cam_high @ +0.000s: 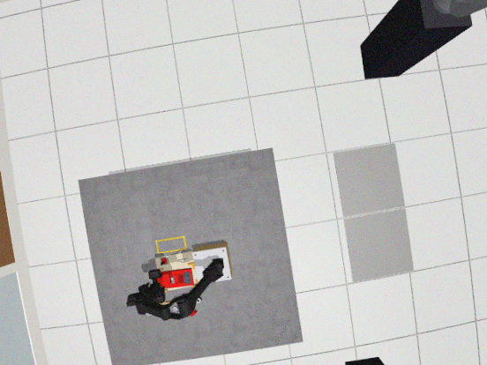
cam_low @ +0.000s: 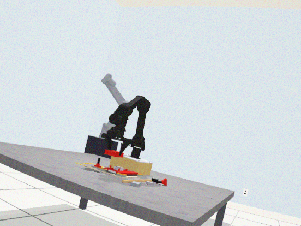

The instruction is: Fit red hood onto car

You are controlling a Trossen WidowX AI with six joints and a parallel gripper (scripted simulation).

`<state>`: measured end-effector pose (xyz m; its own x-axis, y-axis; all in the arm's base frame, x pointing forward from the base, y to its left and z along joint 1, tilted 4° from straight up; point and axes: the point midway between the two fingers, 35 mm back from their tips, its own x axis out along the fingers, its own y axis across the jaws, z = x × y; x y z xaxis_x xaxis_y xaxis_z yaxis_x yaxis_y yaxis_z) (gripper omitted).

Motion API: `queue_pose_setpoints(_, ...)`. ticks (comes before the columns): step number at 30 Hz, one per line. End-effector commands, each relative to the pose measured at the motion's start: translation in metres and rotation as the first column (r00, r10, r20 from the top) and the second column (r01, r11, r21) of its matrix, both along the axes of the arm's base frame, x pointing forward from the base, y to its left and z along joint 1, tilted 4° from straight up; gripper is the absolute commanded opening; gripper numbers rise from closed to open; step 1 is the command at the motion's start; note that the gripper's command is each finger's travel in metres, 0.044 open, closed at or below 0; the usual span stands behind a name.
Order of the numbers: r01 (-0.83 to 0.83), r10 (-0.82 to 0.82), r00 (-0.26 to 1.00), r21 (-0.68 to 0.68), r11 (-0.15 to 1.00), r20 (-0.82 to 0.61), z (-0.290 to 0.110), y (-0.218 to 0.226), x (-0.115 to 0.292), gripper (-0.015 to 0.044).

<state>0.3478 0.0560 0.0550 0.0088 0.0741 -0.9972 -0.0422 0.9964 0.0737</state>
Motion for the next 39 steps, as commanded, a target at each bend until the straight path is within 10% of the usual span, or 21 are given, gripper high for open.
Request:
queue_pose_setpoints(1,0.013,-0.013,1.000,0.007,1.000,0.006,0.004,0.022,-0.007,0.0000)
queue_pose_setpoints(39,0.019,-0.019,1.000,0.011,1.000,0.006,-0.045,0.044,-0.016,0.0000)
